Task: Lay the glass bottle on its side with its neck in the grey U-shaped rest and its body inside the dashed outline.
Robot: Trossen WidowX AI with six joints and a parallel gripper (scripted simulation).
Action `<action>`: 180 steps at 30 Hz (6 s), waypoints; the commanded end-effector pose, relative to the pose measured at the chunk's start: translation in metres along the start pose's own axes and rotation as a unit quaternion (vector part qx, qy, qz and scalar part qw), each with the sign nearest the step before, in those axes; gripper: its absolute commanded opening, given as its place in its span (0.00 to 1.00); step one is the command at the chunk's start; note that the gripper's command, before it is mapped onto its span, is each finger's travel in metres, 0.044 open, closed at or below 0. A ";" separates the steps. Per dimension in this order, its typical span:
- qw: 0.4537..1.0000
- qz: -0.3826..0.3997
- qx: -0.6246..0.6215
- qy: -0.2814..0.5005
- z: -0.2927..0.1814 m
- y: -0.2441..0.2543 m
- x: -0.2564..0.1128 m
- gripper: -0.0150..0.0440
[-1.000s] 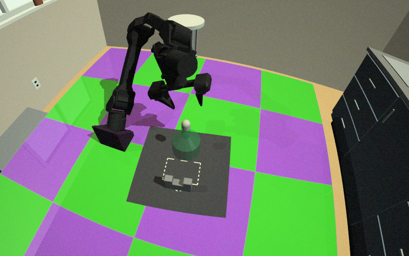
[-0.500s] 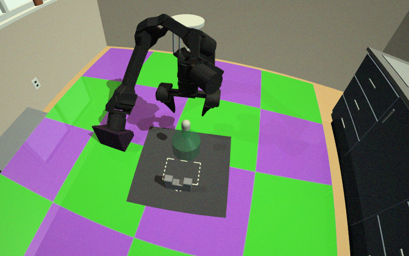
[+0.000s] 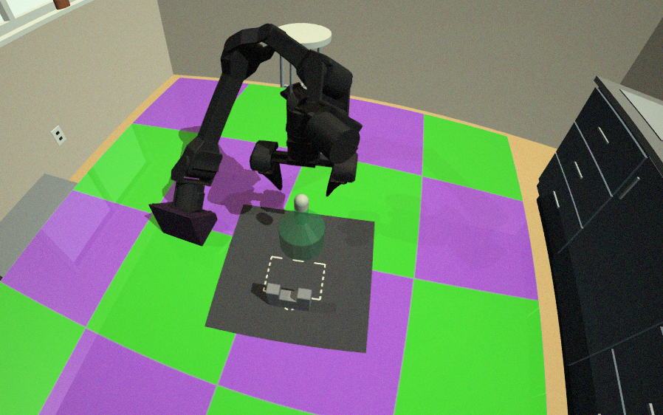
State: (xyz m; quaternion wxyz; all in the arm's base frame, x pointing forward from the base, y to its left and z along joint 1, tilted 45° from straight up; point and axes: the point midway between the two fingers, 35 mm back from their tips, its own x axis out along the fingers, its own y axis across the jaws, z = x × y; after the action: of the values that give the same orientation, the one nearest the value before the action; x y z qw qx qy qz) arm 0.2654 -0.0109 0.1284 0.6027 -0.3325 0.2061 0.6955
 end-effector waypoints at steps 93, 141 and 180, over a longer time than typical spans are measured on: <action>0.999 0.001 0.009 -0.040 -0.067 0.000 -0.007 0.44; 0.997 -0.006 0.029 -0.072 -0.124 0.001 -0.001 0.44; 0.995 -0.008 0.048 -0.085 -0.169 0.000 0.021 0.44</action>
State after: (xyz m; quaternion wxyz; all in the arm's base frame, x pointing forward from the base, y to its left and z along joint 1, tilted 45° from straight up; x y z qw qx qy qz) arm 0.2980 -0.1120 0.0022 0.6392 -0.2427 0.1847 0.7060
